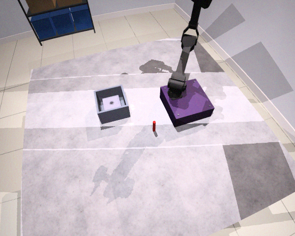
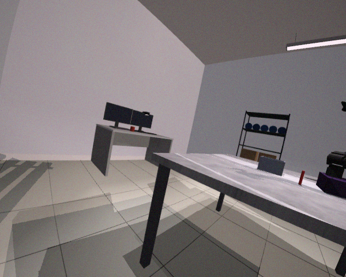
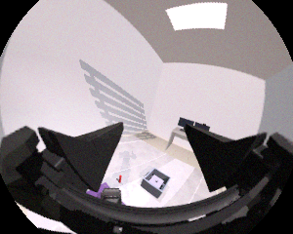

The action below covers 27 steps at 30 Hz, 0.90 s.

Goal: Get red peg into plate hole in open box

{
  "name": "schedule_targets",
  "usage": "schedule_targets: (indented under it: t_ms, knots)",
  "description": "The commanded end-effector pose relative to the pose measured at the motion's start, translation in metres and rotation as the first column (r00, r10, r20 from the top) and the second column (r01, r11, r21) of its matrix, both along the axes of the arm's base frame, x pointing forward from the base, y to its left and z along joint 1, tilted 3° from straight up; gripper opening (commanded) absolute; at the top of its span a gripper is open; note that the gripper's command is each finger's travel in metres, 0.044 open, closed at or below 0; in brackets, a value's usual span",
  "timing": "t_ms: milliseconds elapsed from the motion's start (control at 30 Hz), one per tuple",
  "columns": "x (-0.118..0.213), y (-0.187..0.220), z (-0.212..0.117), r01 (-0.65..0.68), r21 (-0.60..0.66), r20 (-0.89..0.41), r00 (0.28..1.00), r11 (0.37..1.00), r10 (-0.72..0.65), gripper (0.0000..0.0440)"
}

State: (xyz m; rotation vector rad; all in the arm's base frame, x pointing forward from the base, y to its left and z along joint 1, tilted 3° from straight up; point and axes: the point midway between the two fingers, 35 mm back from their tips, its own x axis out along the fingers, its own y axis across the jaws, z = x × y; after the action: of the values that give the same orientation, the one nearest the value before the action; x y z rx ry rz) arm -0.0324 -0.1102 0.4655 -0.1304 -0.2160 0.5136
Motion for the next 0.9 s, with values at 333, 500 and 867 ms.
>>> schedule_targets:
  t_ms: [333, 500, 867]
  knots:
    - [0.063, 0.063, -0.020, 0.077, -0.088, -0.257, 0.961, 0.993, -0.098, 0.0440]
    - [0.098, 0.095, -0.041, 0.108, -0.130, -0.407, 0.901, 0.986, -0.152, 0.0440]
    - [0.160, 0.150, -0.109, 0.194, -0.253, -0.662, 0.679, 0.948, -0.316, 0.0440]
